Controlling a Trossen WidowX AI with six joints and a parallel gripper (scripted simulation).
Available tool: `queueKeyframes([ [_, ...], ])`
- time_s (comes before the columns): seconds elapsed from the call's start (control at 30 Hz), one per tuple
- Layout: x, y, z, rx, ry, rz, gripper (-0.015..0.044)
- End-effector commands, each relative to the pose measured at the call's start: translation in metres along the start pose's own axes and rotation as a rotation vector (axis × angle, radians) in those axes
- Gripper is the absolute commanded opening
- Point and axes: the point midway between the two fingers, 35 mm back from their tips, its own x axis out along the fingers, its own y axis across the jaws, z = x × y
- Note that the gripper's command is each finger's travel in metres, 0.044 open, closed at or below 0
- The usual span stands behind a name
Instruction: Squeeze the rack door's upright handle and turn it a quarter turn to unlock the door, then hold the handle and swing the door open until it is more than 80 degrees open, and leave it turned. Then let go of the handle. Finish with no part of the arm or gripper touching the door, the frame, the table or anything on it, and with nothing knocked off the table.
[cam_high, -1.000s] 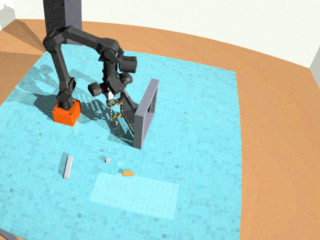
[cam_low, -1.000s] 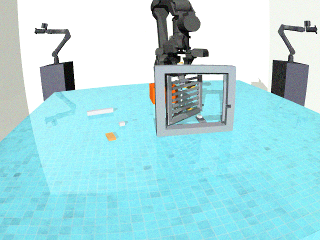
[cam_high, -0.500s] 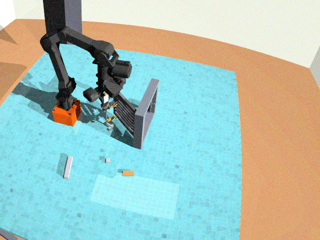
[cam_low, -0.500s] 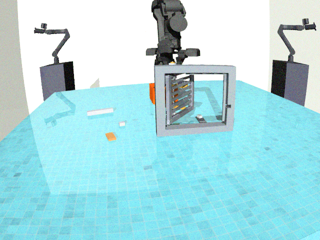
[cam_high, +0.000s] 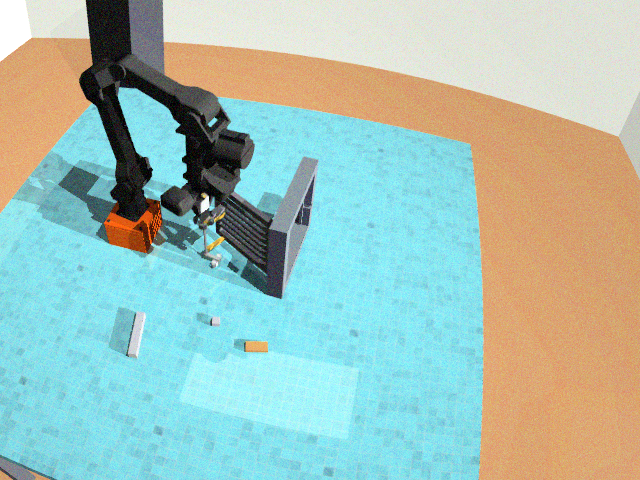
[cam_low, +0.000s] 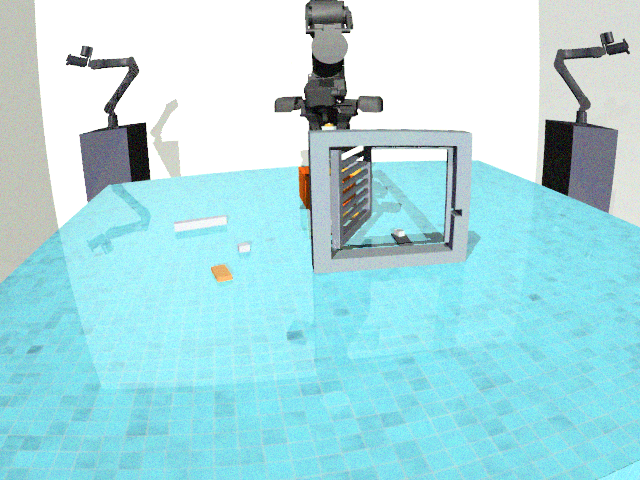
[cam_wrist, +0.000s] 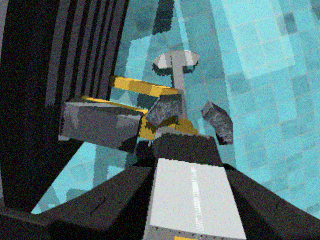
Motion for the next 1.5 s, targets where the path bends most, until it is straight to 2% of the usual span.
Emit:
queueKeyframes([
  [0.0, 0.000, -0.008, 0.002, -0.067, -0.009, 0.006, 0.0011],
  [1.13, 0.000, -0.069, 0.030, -0.486, -0.011, -0.002, 0.0011],
  [1.47, 0.000, -0.070, 0.030, -0.495, -0.011, -0.002, 0.0011],
])
